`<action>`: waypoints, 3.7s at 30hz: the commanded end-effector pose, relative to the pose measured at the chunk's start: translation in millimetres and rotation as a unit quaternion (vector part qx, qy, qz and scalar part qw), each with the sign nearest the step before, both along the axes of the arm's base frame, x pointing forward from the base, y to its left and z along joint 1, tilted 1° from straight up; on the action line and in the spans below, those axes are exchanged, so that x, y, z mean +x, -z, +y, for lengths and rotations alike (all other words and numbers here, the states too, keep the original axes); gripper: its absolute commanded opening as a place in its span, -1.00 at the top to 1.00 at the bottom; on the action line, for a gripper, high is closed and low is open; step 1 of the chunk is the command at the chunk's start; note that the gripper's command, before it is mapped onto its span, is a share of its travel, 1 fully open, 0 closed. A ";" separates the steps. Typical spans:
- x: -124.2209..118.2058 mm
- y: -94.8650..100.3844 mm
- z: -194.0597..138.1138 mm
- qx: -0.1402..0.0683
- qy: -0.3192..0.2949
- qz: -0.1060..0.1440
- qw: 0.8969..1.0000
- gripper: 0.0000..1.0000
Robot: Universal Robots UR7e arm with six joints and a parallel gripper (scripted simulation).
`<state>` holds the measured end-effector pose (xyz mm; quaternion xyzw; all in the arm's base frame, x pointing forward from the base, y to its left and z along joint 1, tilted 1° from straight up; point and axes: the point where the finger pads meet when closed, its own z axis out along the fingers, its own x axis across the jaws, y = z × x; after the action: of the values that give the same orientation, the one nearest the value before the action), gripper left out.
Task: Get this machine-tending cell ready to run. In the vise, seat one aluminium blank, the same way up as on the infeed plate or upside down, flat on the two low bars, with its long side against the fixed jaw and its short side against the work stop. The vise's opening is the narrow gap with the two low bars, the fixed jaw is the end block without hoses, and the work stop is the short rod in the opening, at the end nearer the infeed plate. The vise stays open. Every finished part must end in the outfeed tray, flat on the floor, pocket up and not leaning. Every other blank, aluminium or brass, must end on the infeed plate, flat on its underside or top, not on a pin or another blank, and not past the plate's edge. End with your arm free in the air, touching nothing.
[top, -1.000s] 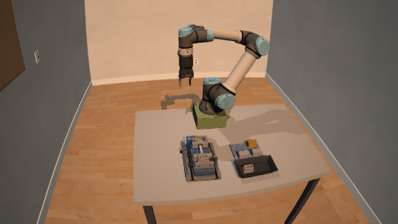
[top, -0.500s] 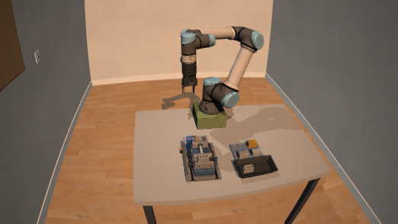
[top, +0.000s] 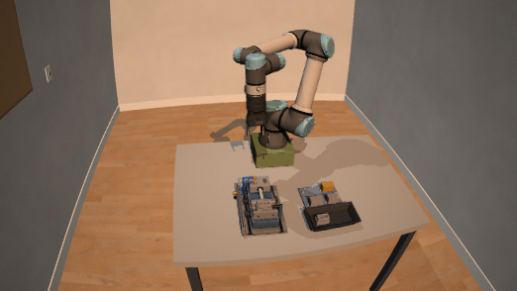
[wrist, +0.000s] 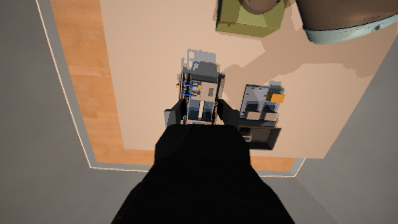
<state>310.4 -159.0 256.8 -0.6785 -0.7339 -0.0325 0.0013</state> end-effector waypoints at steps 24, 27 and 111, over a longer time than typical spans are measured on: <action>127.9 74.2 150.2 -0.016 0.041 0.016 0.999 -1.00; 131.7 78.5 160.4 -0.017 0.042 0.017 0.999 -1.00; 151.3 146.9 315.1 -0.024 0.065 0.019 0.997 1.00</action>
<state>461.7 155.9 113.3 -0.7253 -0.6885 -0.0027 -0.0039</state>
